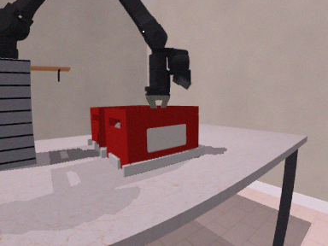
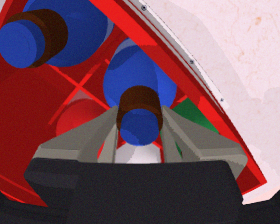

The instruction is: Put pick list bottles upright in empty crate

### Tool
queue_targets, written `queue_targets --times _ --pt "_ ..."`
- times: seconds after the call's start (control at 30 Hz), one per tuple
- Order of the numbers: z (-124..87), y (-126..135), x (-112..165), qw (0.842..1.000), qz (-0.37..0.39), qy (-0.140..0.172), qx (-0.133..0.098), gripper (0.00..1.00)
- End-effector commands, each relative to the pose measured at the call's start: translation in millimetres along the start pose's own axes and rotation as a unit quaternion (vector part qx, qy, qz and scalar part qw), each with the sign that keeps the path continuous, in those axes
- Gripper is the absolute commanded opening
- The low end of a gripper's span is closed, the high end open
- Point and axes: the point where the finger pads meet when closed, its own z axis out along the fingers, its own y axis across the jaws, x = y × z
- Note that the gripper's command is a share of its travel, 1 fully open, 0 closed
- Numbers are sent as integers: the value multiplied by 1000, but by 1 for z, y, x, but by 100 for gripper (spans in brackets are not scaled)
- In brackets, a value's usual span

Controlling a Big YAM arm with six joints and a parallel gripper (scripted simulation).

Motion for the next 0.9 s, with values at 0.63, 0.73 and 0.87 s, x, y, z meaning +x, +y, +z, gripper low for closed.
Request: queue_targets --times 0.63,0.73,0.87 --pt "-6 4 -13 1000 2 -15 -4 0" --pt "-18 8 -13 1000 5 -23 -7 0" --pt "-25 6 -8 1000 5 -13 -4 0"
